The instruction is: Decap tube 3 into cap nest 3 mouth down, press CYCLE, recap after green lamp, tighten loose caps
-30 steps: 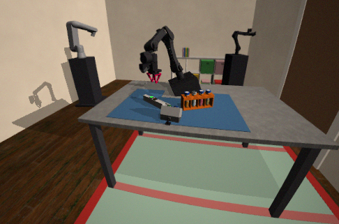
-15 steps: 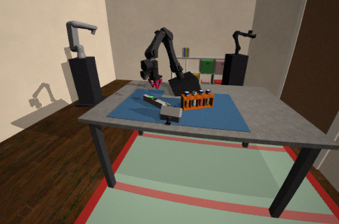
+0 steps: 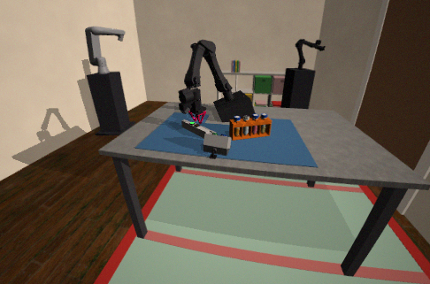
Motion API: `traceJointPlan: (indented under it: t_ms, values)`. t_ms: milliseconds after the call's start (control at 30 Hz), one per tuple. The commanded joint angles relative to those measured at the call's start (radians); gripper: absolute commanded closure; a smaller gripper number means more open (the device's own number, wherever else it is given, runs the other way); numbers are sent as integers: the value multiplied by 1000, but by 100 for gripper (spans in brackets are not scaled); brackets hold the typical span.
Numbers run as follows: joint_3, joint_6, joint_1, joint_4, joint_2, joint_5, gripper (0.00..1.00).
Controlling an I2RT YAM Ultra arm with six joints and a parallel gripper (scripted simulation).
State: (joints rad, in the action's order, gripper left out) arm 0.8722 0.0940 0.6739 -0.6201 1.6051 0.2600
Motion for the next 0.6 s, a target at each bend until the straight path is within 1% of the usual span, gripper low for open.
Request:
traceJointPlan:
  t_ms: [0, 33, 567]
  values:
    - [-5, -21, 7, 93, 21, -5, 53]
    - [-10, -25, 11, 112, 34, -6, 53]
    - [-14, -28, 14, 127, 44, -7, 53]
